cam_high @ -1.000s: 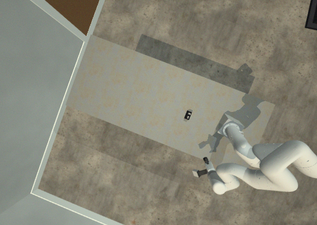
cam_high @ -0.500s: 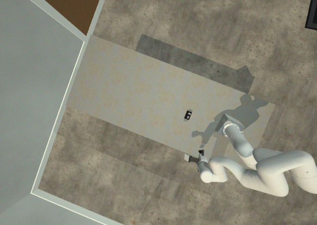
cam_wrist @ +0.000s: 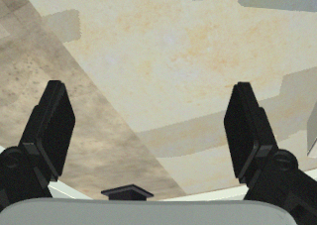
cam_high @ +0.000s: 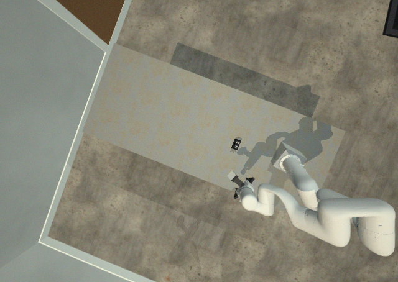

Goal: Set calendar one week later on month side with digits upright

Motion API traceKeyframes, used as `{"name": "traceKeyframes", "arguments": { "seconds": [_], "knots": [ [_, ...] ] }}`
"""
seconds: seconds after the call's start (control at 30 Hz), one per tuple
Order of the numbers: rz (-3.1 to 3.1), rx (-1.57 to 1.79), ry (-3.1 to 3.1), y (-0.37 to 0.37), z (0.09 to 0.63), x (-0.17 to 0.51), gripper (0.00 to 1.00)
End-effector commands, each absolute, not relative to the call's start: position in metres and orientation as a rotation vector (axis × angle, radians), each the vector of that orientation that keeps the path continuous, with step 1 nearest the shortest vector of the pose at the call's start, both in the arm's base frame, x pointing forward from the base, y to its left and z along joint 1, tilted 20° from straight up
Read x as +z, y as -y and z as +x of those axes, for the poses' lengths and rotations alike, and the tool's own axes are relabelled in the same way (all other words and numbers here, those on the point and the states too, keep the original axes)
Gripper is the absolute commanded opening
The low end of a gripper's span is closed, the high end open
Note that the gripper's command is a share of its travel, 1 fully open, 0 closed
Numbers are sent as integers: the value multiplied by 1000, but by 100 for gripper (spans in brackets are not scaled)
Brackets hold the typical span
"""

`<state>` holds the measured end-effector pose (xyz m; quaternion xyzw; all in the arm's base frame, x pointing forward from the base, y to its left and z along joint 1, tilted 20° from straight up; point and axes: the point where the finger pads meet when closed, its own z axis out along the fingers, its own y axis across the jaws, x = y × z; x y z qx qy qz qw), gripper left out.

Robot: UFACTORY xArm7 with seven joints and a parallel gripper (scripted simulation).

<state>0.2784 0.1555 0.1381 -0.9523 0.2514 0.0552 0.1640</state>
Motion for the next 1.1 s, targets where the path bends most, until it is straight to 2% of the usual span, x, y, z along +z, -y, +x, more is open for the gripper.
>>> {"name": "traceKeyframes", "arguments": {
  "seconds": [0.0,0.17,0.57,0.73,0.77,1.07],
  "knots": [
    [-2639,187,-949,-132,299,131,100],
    [-2583,204,-1090,-115,308,126,100],
    [-2234,256,-1710,-23,340,101,100],
    [-2170,261,-1797,-8,342,97,100],
    [-2047,267,-1947,20,344,89,100],
    [-1818,270,-2184,70,343,77,100]
  ]
}}
